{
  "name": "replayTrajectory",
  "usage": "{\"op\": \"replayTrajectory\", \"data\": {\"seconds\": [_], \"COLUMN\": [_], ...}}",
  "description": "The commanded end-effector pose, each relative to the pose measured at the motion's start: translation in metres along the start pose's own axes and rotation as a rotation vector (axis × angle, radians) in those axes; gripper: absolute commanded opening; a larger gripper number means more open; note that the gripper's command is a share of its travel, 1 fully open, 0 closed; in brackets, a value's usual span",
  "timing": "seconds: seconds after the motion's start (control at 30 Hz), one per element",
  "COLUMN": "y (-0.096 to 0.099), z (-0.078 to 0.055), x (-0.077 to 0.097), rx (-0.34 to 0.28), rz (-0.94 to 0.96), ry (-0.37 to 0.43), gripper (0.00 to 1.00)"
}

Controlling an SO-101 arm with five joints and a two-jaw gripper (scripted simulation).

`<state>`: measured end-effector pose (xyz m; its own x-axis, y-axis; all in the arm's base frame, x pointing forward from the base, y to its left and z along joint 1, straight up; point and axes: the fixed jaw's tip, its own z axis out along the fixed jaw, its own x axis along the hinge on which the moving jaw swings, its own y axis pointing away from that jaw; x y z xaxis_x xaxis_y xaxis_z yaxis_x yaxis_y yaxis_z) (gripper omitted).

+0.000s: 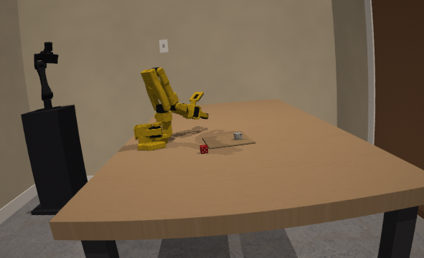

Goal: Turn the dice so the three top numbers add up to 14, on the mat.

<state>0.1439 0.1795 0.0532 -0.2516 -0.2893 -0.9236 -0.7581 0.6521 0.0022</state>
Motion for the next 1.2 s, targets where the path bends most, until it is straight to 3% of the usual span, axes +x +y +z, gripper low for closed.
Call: {"op": "replayTrajectory", "data": {"seconds": [0.0,1.17], "y": [0.002,0.002], "z": [0.0,0.005], "x": [-0.004,0.007], "rx": [-0.01,-0.01], "rz": [-0.012,-0.012], "ry": [-0.027,-0.027], "gripper": [0.0,0.0]}}
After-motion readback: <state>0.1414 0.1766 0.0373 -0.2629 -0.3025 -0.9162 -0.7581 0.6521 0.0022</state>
